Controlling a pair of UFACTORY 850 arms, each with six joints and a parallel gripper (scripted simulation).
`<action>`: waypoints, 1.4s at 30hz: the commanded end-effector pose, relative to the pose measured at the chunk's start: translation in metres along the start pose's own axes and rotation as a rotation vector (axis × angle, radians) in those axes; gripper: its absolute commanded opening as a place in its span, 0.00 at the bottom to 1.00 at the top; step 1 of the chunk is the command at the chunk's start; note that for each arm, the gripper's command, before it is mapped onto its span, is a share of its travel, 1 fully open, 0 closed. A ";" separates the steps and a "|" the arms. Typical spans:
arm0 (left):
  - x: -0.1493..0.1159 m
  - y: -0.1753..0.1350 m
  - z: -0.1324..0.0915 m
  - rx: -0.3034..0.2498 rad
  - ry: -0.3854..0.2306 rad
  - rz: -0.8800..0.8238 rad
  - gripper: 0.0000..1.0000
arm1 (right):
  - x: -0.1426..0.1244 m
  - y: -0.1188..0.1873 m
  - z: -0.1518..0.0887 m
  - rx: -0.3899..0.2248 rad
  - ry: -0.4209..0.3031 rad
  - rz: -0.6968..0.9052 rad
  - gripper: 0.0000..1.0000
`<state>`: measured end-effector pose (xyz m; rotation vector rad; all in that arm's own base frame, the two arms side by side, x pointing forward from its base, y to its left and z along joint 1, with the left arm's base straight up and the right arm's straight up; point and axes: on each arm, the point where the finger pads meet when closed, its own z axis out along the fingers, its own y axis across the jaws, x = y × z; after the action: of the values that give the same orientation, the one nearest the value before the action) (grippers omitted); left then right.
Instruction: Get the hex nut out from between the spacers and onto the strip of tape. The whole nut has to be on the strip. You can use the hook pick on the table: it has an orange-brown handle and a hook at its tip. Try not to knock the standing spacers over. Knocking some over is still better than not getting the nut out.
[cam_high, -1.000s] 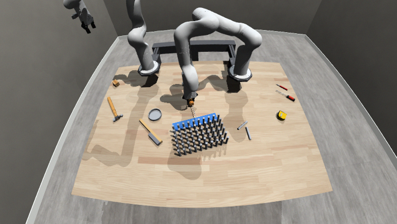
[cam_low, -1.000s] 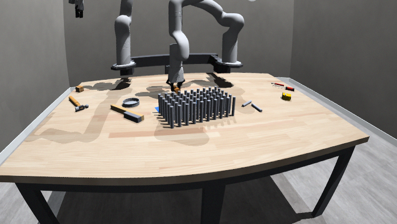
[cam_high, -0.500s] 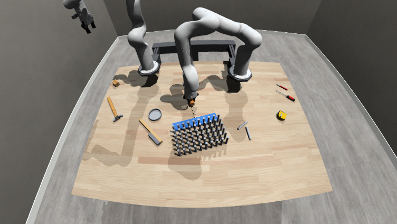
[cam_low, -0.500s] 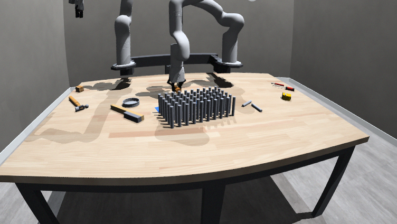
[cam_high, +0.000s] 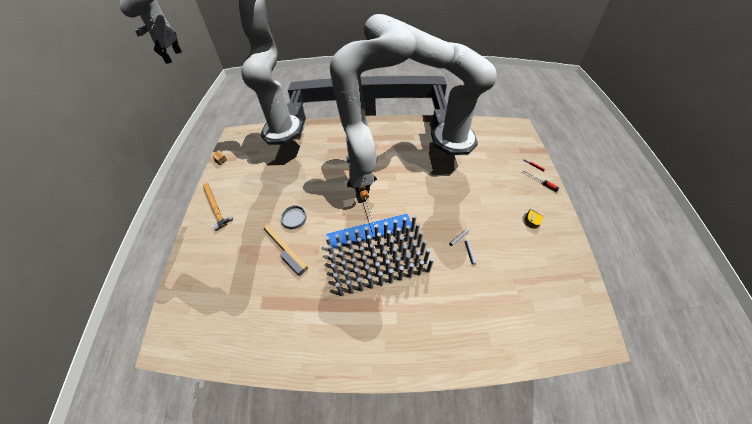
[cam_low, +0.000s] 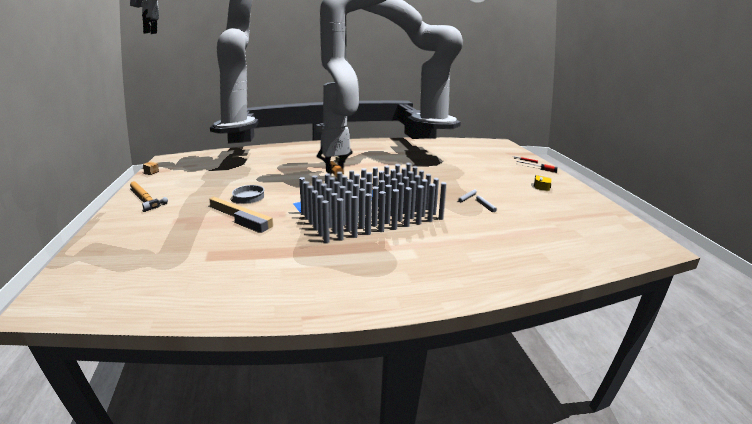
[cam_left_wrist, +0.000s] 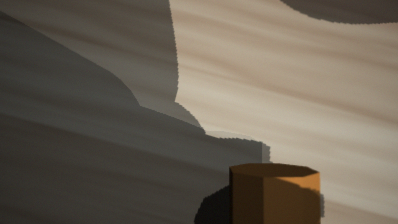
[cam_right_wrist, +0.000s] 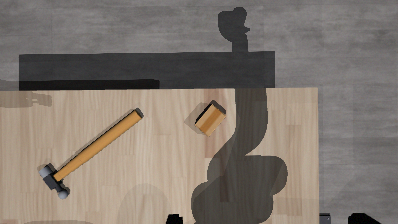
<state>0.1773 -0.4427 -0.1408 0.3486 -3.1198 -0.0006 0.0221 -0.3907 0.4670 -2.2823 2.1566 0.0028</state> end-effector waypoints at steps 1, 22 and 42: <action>0.000 -0.001 0.000 0.002 0.001 0.000 0.00 | 0.000 0.000 -0.001 0.000 0.002 0.000 1.00; 0.000 -0.001 0.000 0.002 0.001 0.000 0.00 | 0.000 0.000 -0.001 0.000 0.002 0.000 1.00; 0.000 -0.001 0.012 0.002 0.001 0.000 0.00 | 0.000 0.000 -0.001 0.000 0.002 0.000 1.00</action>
<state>0.1772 -0.4426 -0.1505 0.3485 -3.1183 -0.0003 0.0221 -0.3907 0.4670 -2.2823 2.1566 0.0028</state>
